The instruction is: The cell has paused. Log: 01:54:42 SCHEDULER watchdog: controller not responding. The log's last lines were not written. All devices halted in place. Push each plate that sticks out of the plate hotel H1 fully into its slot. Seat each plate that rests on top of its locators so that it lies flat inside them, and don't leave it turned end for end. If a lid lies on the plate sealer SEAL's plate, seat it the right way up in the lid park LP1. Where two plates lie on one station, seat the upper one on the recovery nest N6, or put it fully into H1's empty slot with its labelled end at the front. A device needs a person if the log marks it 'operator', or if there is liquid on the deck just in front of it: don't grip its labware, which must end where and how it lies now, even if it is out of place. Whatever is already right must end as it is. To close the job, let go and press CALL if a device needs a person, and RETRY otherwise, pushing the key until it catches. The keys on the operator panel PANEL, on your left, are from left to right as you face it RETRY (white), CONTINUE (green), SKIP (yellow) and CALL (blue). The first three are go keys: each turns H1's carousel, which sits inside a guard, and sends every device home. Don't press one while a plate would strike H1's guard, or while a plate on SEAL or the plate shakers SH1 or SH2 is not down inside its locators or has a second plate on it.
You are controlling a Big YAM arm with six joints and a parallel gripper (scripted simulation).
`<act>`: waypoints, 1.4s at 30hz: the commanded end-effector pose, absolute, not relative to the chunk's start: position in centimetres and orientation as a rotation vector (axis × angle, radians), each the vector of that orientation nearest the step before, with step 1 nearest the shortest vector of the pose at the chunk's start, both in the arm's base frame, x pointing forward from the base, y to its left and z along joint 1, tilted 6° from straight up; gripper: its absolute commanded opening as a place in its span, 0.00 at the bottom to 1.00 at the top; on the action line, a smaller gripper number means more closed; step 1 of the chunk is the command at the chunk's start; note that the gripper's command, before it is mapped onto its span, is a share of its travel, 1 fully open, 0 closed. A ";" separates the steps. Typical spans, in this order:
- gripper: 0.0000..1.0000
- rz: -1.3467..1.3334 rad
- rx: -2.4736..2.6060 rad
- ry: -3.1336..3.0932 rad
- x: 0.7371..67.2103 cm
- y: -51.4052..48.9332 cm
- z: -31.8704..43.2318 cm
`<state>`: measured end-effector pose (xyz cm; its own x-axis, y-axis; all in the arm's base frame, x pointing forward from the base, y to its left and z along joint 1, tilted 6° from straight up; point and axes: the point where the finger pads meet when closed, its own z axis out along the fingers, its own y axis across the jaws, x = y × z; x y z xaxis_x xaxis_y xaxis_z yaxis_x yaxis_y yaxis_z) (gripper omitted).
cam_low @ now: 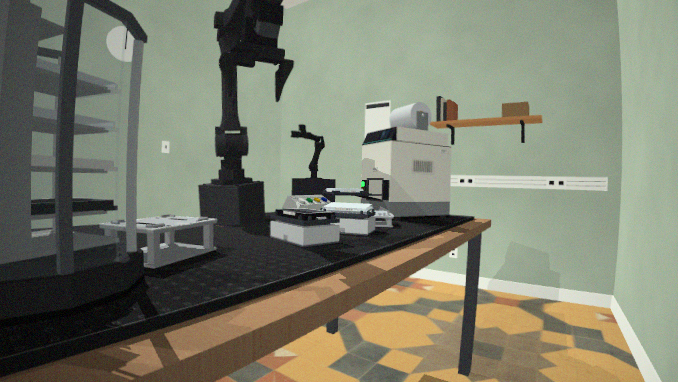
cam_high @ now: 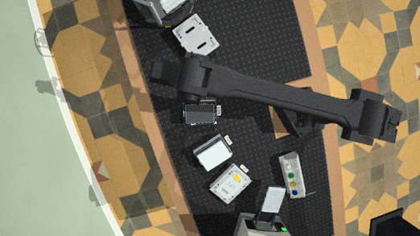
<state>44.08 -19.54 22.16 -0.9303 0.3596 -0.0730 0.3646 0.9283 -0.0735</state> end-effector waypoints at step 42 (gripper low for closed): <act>1.00 -0.160 0.031 3.054 44.6 -6.0 22.2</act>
